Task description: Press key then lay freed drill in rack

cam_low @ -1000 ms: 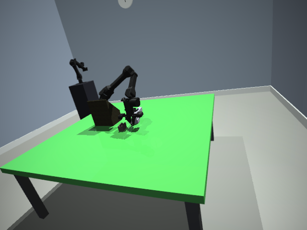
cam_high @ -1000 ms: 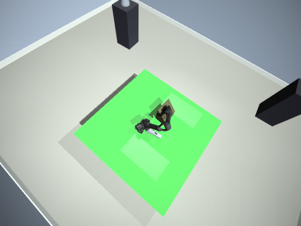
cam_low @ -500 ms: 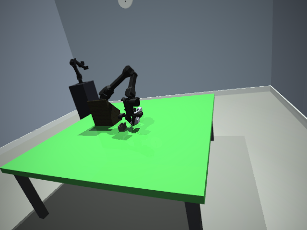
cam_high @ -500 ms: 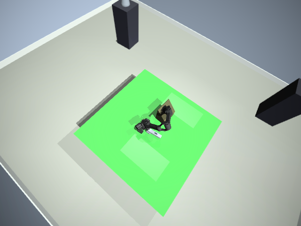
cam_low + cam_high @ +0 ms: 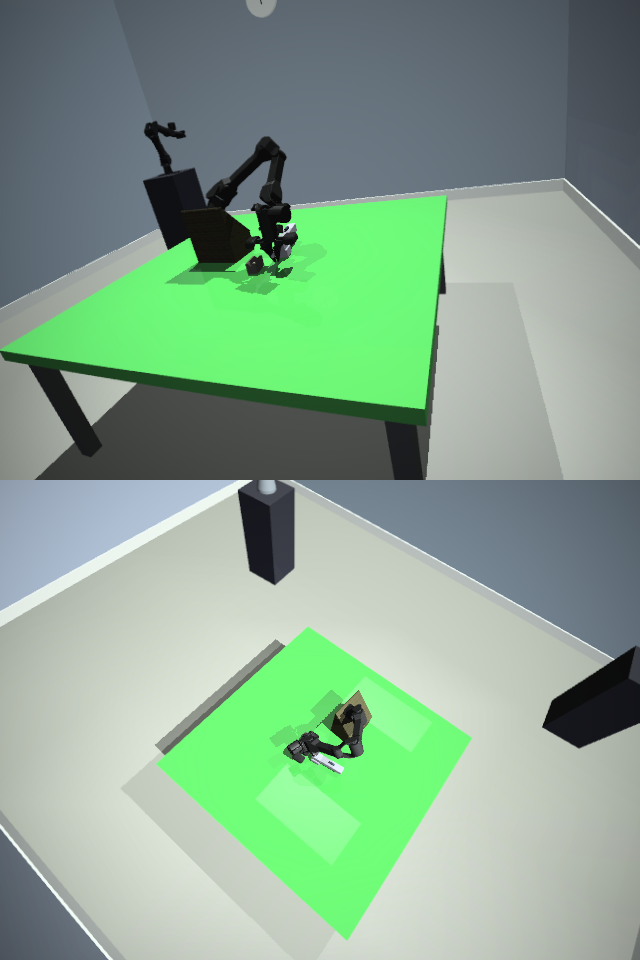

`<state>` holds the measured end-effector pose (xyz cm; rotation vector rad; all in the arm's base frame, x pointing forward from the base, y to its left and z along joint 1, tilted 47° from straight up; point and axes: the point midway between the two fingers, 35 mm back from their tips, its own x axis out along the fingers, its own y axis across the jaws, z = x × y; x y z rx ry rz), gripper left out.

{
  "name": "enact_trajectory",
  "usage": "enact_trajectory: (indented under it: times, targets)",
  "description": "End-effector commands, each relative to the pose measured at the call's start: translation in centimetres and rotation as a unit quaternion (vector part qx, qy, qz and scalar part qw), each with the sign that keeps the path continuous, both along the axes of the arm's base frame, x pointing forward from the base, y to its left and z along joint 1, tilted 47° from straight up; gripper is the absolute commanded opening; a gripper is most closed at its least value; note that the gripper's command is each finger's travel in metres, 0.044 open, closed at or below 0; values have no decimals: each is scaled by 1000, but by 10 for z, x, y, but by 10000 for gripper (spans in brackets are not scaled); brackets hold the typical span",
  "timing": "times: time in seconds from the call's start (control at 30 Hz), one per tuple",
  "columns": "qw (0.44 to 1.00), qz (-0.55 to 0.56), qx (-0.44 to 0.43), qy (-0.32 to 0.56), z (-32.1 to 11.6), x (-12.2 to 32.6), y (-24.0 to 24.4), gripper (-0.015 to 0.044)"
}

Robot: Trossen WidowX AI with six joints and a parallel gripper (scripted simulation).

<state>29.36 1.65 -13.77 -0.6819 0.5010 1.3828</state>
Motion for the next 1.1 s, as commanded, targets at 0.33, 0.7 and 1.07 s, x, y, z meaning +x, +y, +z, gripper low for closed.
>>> enact_trajectory:
  times: [0.33,0.7,1.07]
  targets:
    - [1000,-1,-1,-1,-9,4,-11,0]
    - [1000,-1,-1,-2,-21,7,-24,0]
    - [1000,-1,-2,-2,-31,8,-33,0]
